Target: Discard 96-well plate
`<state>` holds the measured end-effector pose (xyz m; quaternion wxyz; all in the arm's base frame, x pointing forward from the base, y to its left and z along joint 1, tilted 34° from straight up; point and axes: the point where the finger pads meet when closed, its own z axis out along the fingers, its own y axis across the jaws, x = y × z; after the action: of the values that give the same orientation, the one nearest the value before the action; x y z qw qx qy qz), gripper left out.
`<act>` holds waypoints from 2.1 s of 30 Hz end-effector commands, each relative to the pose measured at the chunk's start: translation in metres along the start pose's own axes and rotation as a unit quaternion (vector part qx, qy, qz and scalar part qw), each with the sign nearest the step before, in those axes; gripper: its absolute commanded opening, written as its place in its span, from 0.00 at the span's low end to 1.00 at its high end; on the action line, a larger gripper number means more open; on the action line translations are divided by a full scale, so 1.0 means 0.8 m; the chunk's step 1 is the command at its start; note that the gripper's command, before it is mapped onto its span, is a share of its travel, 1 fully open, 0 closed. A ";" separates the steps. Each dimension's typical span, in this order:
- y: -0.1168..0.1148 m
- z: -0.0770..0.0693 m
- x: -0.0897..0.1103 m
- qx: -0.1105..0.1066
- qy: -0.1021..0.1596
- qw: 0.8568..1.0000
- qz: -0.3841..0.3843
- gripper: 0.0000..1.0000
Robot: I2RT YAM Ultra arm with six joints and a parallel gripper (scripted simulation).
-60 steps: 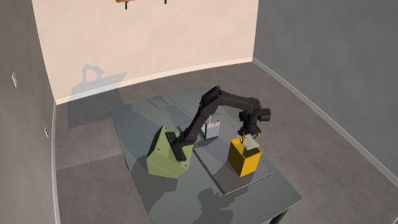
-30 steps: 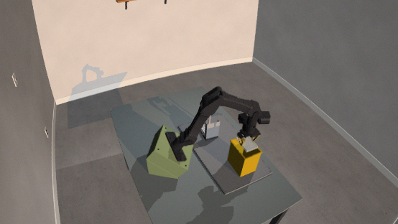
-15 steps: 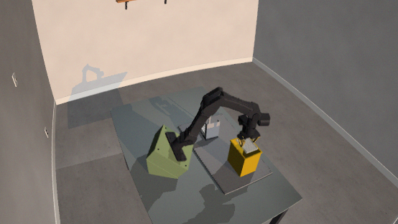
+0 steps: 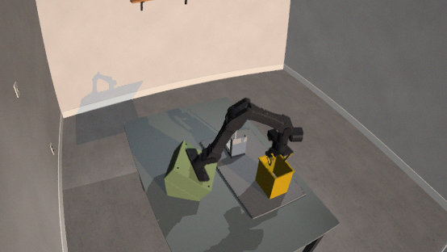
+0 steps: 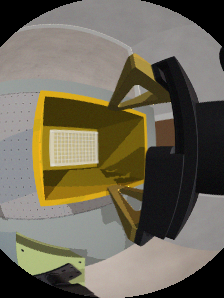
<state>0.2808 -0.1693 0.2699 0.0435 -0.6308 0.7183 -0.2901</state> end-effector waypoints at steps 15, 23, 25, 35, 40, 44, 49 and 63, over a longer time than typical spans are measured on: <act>-0.002 -0.005 0.001 0.006 0.001 1.000 0.000 1.00; -0.001 -0.024 0.001 0.006 0.001 1.000 0.000 1.00; -0.001 -0.031 0.001 0.006 0.001 1.000 0.000 1.00; -0.001 -0.042 0.001 0.006 0.001 1.000 0.000 1.00; -0.001 -0.042 0.001 0.006 0.001 1.000 0.000 1.00; -0.001 -0.042 0.001 0.006 0.001 1.000 0.000 1.00; -0.001 -0.042 0.001 0.006 0.001 1.000 0.000 1.00; -0.001 -0.042 0.001 0.006 0.001 1.000 0.000 1.00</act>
<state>0.2689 -0.1590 0.2951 0.0454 -0.6307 0.7175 -0.2923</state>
